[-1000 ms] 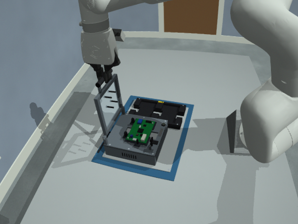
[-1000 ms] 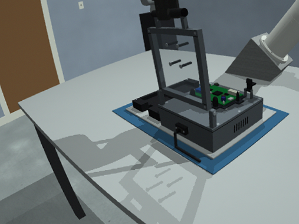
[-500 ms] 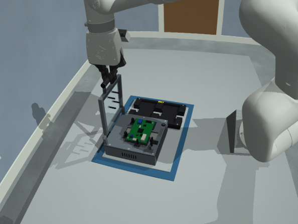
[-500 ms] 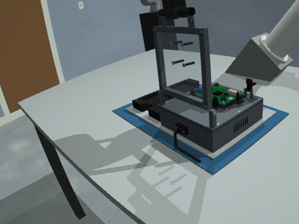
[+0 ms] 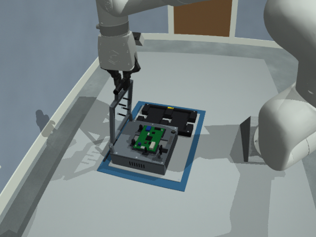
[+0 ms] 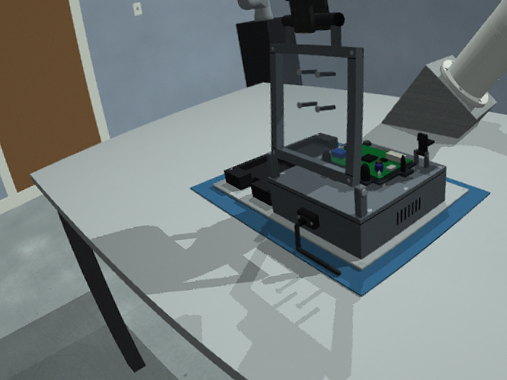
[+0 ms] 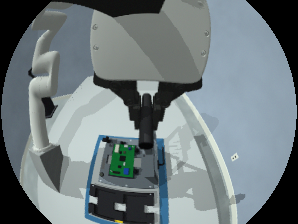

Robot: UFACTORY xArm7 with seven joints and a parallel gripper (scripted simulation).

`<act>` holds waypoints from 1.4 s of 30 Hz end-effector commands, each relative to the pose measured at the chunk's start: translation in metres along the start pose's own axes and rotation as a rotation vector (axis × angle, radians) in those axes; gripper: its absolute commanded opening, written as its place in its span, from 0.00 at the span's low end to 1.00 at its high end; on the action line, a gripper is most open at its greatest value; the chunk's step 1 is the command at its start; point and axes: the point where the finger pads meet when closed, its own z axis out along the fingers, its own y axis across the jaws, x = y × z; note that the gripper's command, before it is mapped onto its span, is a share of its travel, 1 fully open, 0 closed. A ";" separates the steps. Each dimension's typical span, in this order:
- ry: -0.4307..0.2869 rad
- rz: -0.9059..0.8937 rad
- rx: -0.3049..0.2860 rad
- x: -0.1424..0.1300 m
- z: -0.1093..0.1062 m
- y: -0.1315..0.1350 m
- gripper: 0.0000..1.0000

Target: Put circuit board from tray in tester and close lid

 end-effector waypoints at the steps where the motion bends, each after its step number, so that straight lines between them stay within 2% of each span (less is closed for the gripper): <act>1: 0.002 0.000 0.005 0.001 -0.001 0.006 0.00; 42: 0.002 0.000 0.005 0.001 0.023 0.065 0.00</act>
